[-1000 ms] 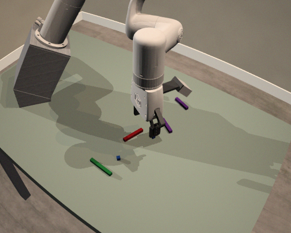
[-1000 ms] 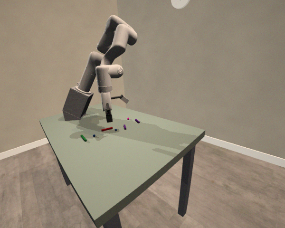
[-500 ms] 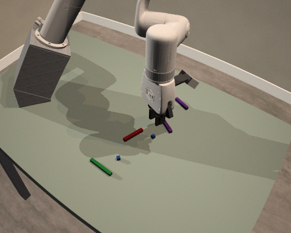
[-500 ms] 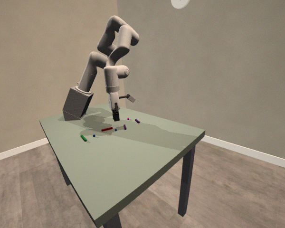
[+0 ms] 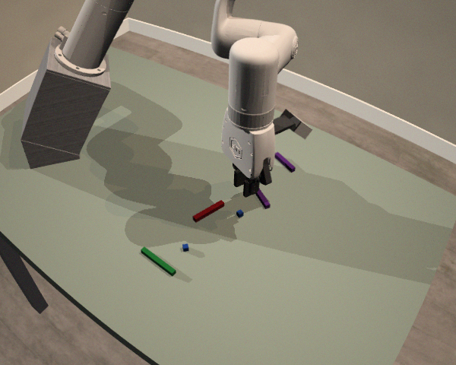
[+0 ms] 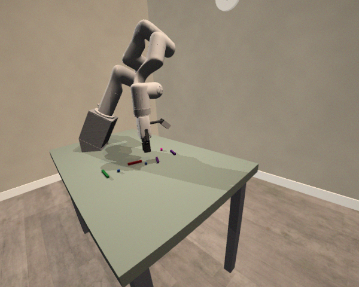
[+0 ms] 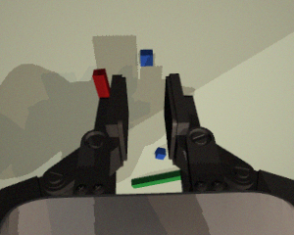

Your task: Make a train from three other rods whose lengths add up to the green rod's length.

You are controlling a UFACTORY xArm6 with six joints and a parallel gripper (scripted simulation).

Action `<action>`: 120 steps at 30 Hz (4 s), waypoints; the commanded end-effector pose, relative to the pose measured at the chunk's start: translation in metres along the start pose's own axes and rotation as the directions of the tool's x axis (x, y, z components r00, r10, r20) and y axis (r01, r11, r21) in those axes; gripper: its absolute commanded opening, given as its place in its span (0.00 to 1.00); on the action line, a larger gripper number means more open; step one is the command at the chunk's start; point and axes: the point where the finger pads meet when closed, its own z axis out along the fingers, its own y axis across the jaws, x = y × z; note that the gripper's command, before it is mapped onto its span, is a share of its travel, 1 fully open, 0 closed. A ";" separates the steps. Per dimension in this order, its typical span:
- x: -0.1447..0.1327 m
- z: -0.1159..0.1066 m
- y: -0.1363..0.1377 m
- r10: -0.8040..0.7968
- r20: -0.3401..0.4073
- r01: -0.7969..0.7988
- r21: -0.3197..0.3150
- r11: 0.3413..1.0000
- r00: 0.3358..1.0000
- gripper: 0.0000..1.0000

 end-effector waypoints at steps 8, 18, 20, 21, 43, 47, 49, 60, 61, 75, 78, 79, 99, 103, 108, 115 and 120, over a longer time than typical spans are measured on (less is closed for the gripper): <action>0.000 -0.001 0.001 -0.001 0.000 0.001 -0.003 1.000 1.000 0.24; 0.000 0.001 0.001 0.000 0.000 0.000 -0.002 1.000 1.000 0.24; 0.000 0.002 0.001 0.000 0.000 0.000 -0.002 1.000 1.000 0.24; 0.000 0.002 0.001 0.000 0.000 0.000 -0.002 1.000 1.000 0.24; 0.001 0.028 0.001 0.000 0.000 0.000 -0.002 1.000 1.000 0.24; 0.001 0.034 0.001 0.000 0.000 0.000 -0.002 1.000 1.000 0.24; 0.001 0.035 0.001 0.000 0.000 0.000 -0.002 1.000 1.000 0.24; 0.001 0.047 0.002 0.000 0.000 0.000 -0.002 1.000 1.000 0.24; 0.001 0.048 0.002 0.000 0.000 0.000 -0.002 1.000 1.000 0.24; 0.001 0.051 0.002 0.000 0.000 0.000 -0.002 1.000 1.000 0.24; 0.001 0.051 0.002 0.000 0.000 0.000 -0.002 1.000 1.000 0.24; 0.001 0.051 0.002 0.000 0.000 0.000 -0.002 1.000 1.000 0.24; 0.001 0.051 0.002 0.000 0.000 0.000 -0.002 1.000 1.000 0.24; 0.001 0.051 0.002 0.000 0.000 0.000 -0.002 1.000 1.000 0.24; 0.001 0.051 0.002 0.000 0.000 0.000 -0.002 1.000 1.000 0.24; 0.001 0.051 0.002 0.000 0.000 0.000 -0.002 1.000 1.000 0.24; 0.001 0.051 0.002 0.000 0.000 0.000 -0.002 1.000 1.000 0.24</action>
